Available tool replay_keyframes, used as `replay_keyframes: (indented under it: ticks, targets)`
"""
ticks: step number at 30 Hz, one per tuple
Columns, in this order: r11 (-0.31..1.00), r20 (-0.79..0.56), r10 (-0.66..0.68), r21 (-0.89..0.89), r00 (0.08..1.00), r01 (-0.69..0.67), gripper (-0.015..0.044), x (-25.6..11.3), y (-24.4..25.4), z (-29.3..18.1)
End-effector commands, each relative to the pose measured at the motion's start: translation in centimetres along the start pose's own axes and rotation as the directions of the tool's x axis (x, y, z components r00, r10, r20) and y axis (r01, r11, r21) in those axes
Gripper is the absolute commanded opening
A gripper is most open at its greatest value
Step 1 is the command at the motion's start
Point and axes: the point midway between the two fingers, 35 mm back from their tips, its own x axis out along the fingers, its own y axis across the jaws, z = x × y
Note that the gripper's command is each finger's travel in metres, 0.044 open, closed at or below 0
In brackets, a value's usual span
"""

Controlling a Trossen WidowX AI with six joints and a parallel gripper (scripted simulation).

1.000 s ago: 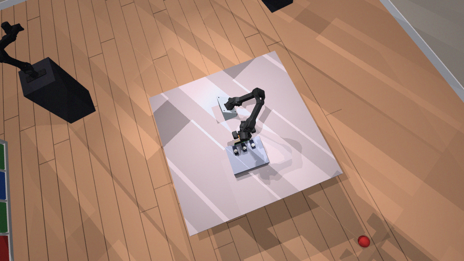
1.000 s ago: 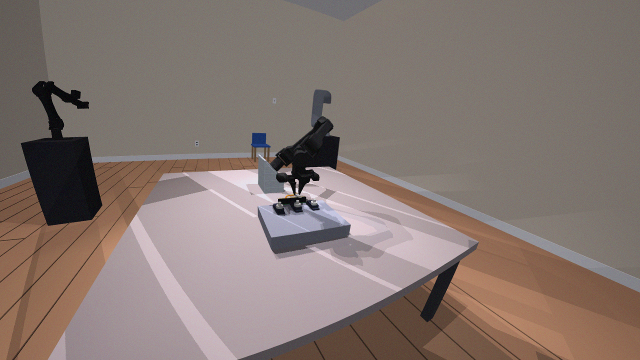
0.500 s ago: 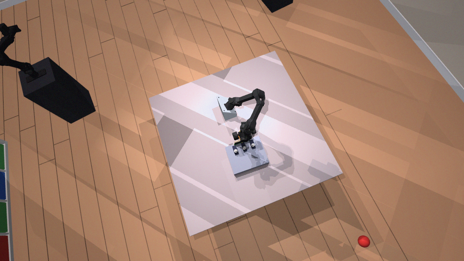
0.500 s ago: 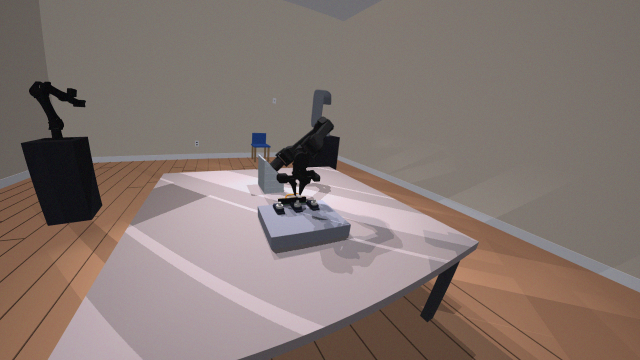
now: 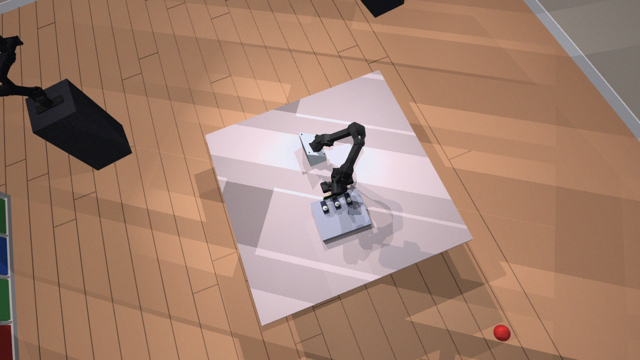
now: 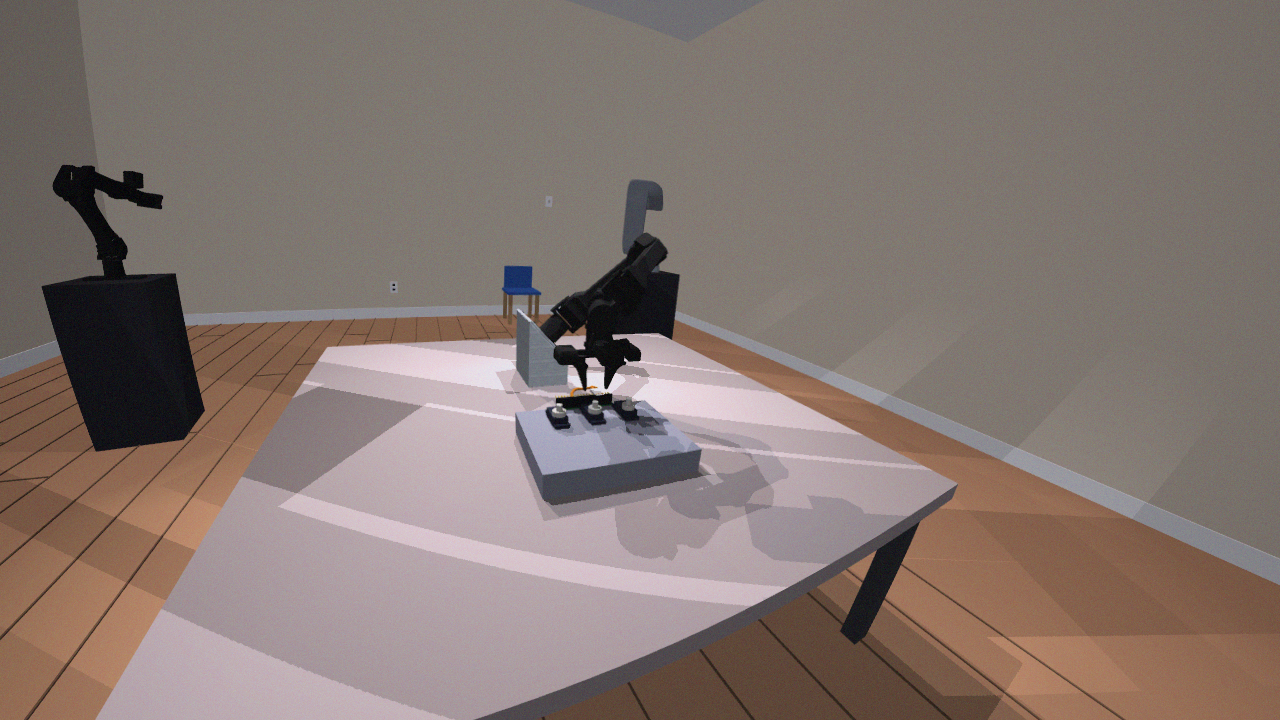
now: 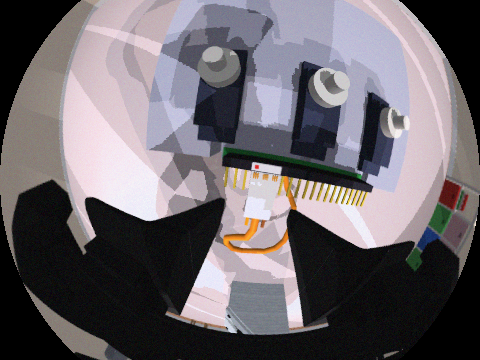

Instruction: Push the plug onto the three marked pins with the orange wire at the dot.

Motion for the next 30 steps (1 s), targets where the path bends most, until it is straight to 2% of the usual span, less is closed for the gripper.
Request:
replay_keyframes:
  ticks: [1,3,5,30]
  targets:
    - [1.000,0.013,-0.007,-0.005,1.000,0.007,0.0341,-2.9,-0.2,0.4]
    - [1.000,0.012,-0.006,-0.005,1.000,0.006,0.0394,-5.2,-0.1,0.2]
    - [1.000,0.012,-0.005,-0.005,1.000,0.005,0.0440,-5.5,-0.1,0.2]
    - [1.000,0.012,-0.005,-0.005,1.000,0.005,0.0440,-5.5,-0.1,0.2]
